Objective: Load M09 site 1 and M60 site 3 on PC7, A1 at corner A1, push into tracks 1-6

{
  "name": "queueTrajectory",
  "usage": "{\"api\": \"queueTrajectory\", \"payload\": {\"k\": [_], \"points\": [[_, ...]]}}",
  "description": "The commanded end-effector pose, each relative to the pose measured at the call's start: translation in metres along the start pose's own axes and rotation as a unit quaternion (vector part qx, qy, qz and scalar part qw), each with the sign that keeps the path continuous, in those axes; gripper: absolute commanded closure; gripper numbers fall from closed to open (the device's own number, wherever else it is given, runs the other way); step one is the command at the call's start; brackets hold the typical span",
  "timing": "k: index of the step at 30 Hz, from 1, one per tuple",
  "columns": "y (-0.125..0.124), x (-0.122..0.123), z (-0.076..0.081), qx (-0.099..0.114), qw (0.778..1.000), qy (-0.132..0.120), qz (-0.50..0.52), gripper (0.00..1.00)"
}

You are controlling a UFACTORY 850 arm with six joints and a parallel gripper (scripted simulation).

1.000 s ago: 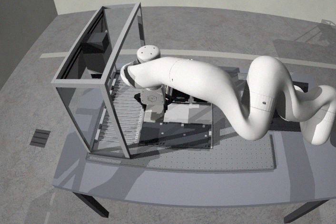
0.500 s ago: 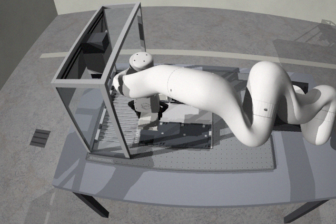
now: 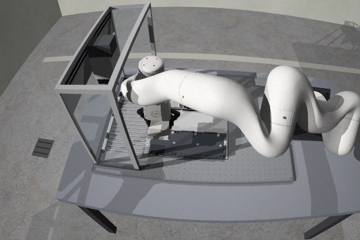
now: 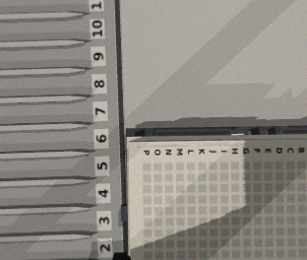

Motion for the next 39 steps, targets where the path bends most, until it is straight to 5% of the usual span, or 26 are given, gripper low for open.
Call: {"api": "queueTrajectory", "payload": {"k": [1,39], "points": [[-0.001,0.000,0.001,-0.001,1.000,0.000,0.000,1.00],[-0.001,0.000,-0.054,-0.001,1.000,0.000,0.000,1.00]]}}
Point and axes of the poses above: the point where the finger pads meet when closed, its own z axis back along the fingers, its own y axis across the jaws, x = y × z, the point moved 7 cm from there along z, back along the fingers, and after that the axes turned 7 degrees about -z, right-handed, at the moved point
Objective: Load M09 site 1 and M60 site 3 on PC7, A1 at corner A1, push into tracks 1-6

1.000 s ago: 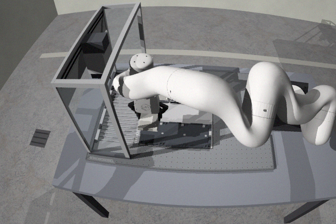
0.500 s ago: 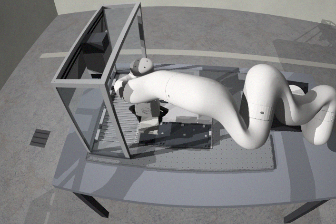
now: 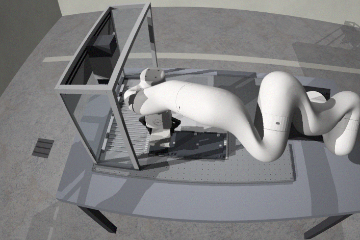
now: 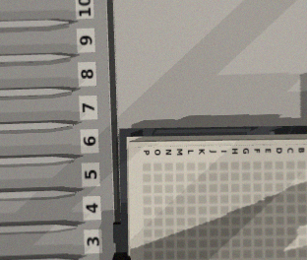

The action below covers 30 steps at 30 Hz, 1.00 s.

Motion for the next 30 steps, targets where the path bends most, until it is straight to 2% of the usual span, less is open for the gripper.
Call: {"api": "queueTrajectory", "payload": {"k": [1,27,30], "points": [[-0.001,0.000,-0.006,-0.001,1.000,0.000,0.000,1.00],[-0.001,0.000,-0.046,-0.001,1.000,0.000,0.000,1.00],[-0.001,0.000,-0.046,-0.001,1.000,0.000,0.000,1.00]]}}
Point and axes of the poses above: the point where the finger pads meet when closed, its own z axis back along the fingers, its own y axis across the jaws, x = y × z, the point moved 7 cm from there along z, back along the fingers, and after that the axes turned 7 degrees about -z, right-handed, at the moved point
